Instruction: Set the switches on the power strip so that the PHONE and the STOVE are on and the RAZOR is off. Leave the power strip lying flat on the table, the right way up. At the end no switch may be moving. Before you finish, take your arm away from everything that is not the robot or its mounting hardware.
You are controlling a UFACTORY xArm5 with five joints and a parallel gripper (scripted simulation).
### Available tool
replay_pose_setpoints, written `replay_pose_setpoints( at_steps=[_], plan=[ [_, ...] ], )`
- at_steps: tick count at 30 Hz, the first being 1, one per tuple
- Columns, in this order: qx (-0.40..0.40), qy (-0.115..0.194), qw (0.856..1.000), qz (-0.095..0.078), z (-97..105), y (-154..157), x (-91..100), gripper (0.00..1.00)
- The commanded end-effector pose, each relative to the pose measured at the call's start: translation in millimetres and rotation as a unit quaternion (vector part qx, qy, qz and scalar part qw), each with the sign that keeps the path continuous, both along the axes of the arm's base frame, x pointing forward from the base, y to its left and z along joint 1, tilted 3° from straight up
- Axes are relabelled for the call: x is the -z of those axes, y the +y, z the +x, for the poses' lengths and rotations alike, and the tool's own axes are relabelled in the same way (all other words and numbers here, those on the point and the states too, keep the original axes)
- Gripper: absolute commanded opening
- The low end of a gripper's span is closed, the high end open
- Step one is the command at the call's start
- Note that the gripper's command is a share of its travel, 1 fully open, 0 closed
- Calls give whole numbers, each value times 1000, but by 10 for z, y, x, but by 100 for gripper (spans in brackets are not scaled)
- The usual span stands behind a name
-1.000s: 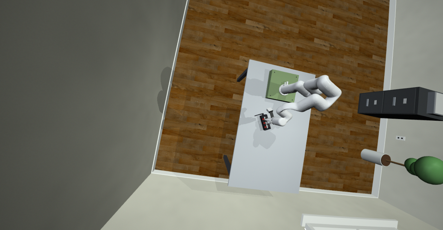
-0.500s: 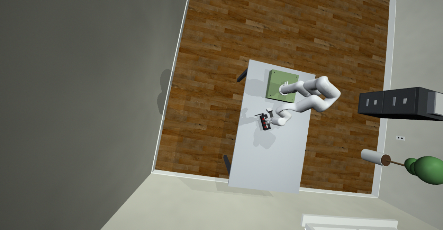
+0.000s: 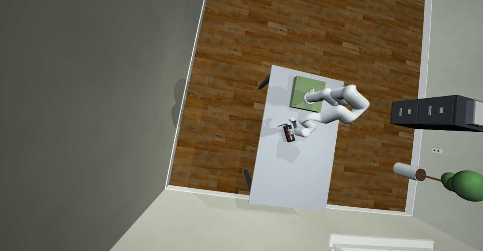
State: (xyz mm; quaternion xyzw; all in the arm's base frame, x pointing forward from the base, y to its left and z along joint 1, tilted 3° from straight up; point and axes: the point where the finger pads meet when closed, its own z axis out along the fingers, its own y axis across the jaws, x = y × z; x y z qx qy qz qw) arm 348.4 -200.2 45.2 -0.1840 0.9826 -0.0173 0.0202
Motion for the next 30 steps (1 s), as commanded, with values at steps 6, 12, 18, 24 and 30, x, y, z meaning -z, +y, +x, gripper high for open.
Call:
replay_pose_setpoints(
  at_steps=[6, 12, 18, 24, 30],
  plan=[
    [0, -1, 1000, -1, 16, -10, 93, 0],
    [0, -1, 1000, -1, 16, -11, 110, 0],
    [0, -1, 1000, -1, 17, -11, 119, 0],
    [0, -1, 1000, -1, 17, -11, 119, 0],
    [0, -1, 1000, -1, 17, -11, 119, 0]
  ],
)
